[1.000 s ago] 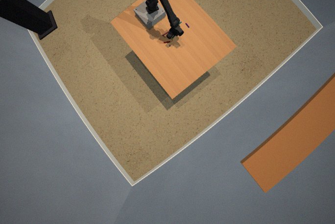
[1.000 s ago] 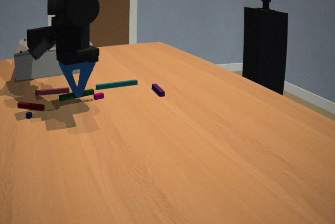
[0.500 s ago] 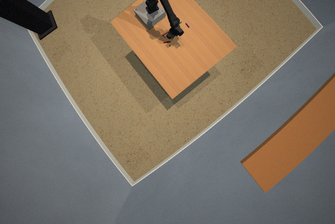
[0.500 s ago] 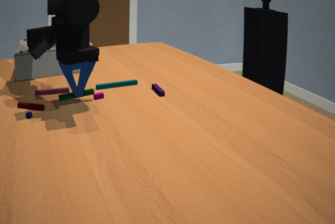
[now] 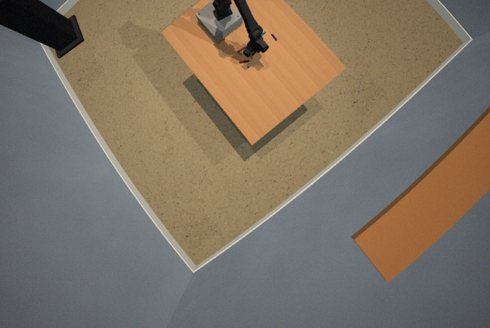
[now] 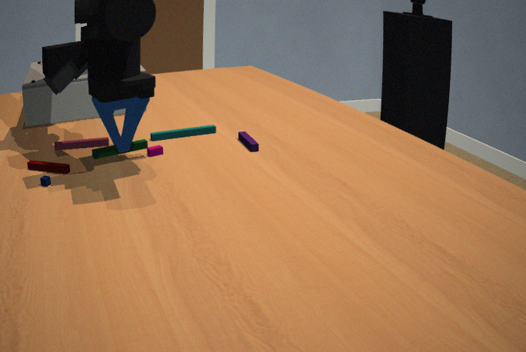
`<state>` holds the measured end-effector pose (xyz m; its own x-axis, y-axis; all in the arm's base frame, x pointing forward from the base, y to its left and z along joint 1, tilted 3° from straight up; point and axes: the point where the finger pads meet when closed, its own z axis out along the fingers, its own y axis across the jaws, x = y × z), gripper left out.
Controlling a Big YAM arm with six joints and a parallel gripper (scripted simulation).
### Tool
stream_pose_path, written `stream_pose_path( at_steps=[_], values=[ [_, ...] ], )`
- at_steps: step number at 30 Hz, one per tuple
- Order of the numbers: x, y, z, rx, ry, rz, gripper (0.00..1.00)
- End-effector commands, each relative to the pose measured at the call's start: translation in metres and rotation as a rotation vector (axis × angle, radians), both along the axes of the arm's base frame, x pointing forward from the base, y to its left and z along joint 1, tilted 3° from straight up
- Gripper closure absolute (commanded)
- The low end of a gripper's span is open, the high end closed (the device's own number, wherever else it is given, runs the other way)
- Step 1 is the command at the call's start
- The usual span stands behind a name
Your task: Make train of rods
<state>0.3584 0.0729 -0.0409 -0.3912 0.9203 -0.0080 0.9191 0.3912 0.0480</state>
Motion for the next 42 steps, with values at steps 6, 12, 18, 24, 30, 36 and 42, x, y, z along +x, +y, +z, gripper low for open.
stream_pose_path(
  at_steps=[6,12,18,24,30,36,42],
  values=[
    [0.005,-0.002,0.005,0.004,-0.027,0.000,0.95],
    [0.001,-0.003,-0.004,-0.001,-0.004,0.000,0.95],
    [0.002,-0.003,-0.009,0.000,-0.007,0.000,0.95],
    [0.002,-0.003,-0.013,0.000,-0.007,0.000,0.95],
    [0.007,-0.002,-0.008,0.002,-0.020,0.000,0.95],
    [0.007,-0.002,-0.008,0.002,-0.020,0.000,0.95],
    [0.007,-0.002,-0.008,0.002,-0.020,0.000,0.95]
  ],
)
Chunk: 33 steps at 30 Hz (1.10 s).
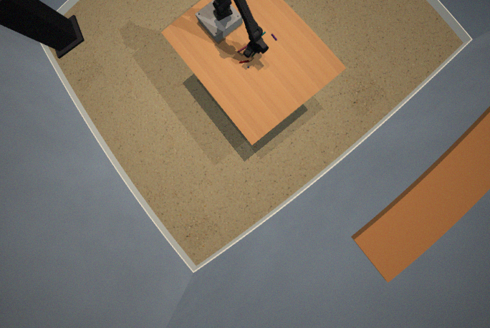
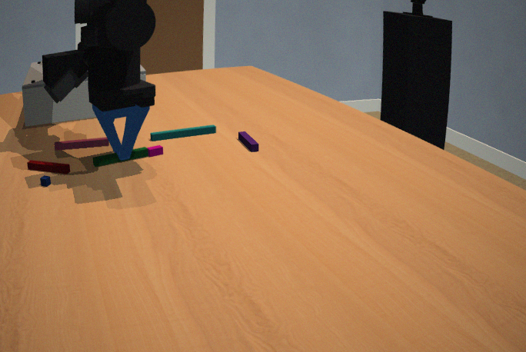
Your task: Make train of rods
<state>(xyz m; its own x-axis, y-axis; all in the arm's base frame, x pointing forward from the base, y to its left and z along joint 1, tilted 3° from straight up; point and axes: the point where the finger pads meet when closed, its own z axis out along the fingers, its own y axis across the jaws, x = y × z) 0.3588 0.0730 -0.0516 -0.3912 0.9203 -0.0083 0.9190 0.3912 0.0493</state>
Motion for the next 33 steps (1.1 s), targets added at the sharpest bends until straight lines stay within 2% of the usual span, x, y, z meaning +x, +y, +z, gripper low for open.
stream_pose_path(
  at_steps=[1,23,24,29,33],
  values=[
    [0.0061,-0.0019,0.0027,0.002,-0.019,0.000,0.95],
    [0.0061,-0.0019,0.0027,0.002,-0.019,0.000,0.95],
    [0.0061,-0.0019,0.0027,0.002,-0.019,0.000,0.91],
    [0.0061,-0.0019,0.0027,0.002,-0.019,0.000,0.88],
    [0.0061,-0.0019,0.0027,0.002,-0.019,0.000,0.80]
  ],
)
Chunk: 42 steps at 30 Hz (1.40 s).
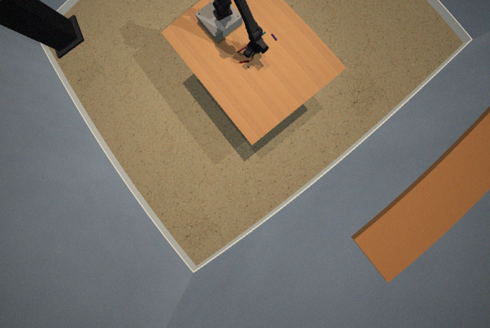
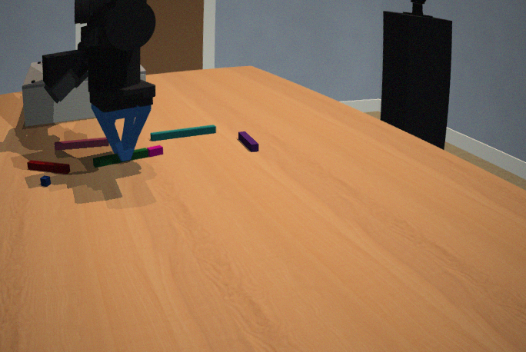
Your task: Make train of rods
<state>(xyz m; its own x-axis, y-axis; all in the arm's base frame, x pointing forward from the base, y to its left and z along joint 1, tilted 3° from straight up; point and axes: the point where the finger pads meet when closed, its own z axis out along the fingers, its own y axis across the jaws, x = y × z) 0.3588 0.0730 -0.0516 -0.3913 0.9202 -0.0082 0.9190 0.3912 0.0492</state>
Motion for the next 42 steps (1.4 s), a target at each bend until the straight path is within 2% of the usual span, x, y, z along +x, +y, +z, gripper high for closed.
stream_pose_path(
  at_steps=[1,4,5,14,19,21,24,36,38,39,42],
  values=[
    [0.006,-0.002,0.003,0.002,-0.019,0.000,0.80],
    [0.006,-0.002,0.003,0.002,-0.019,0.000,0.80],
    [0.006,-0.002,0.003,0.002,-0.019,0.000,0.76],
    [0.006,-0.002,0.003,0.002,-0.019,0.000,0.76],
    [0.012,-0.001,0.018,0.005,-0.035,0.000,0.76],
    [0.012,-0.001,0.018,0.005,-0.035,0.000,0.76],
    [0.023,0.001,0.033,0.010,-0.057,0.000,0.76],
    [0.020,0.000,0.098,0.011,-0.065,0.000,0.76],
    [0.020,0.000,0.098,0.011,-0.065,0.000,0.76],
    [0.017,0.000,0.090,0.005,-0.032,0.000,0.76],
    [0.010,-0.001,0.105,0.007,-0.046,-0.001,0.76]
  ],
)
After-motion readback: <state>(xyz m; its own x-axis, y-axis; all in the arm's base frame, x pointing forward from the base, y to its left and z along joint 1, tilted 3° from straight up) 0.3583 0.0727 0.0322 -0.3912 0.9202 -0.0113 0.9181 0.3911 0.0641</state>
